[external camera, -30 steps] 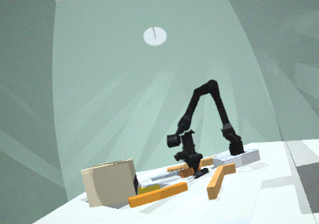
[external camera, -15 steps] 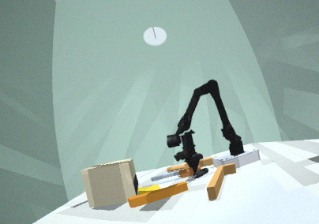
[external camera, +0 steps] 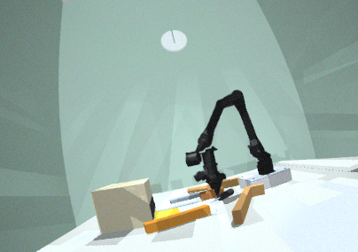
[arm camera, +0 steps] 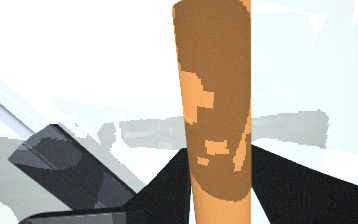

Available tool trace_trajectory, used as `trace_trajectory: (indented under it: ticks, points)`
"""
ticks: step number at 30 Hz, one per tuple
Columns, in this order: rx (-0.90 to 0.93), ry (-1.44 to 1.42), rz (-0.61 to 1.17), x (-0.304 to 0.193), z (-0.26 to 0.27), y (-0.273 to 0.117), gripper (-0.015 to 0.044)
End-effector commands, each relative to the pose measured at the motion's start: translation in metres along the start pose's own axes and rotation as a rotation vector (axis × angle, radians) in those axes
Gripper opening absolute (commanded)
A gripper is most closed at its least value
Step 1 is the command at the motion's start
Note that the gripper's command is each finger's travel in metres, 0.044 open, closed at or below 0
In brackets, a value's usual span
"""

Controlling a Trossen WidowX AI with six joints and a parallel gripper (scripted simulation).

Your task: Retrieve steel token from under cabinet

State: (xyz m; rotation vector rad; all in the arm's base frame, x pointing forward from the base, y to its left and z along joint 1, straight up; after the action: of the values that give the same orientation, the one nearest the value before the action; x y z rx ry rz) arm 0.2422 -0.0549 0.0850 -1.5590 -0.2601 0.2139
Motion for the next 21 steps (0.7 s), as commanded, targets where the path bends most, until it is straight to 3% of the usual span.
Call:
trace_trajectory:
  ticks: [1,21]
  points:
    - [-0.002,0.001,0.002,0.005,-0.001,0.0,0.0]
    - [-0.002,0.0,0.002,0.03,-0.003,-0.001,0.0]
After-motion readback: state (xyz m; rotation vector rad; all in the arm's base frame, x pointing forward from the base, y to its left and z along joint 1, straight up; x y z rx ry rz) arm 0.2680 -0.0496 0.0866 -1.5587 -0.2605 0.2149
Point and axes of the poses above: the point midway between the two fingers, 35 mm back from their tips, its own y axis out along the fingers, its own z axis across the jaws, x = y × z, the point moved 9 cm from there along -y, back along the fingers, and after that the axes turned 4 degrees about -y, right-handed, at the moved point
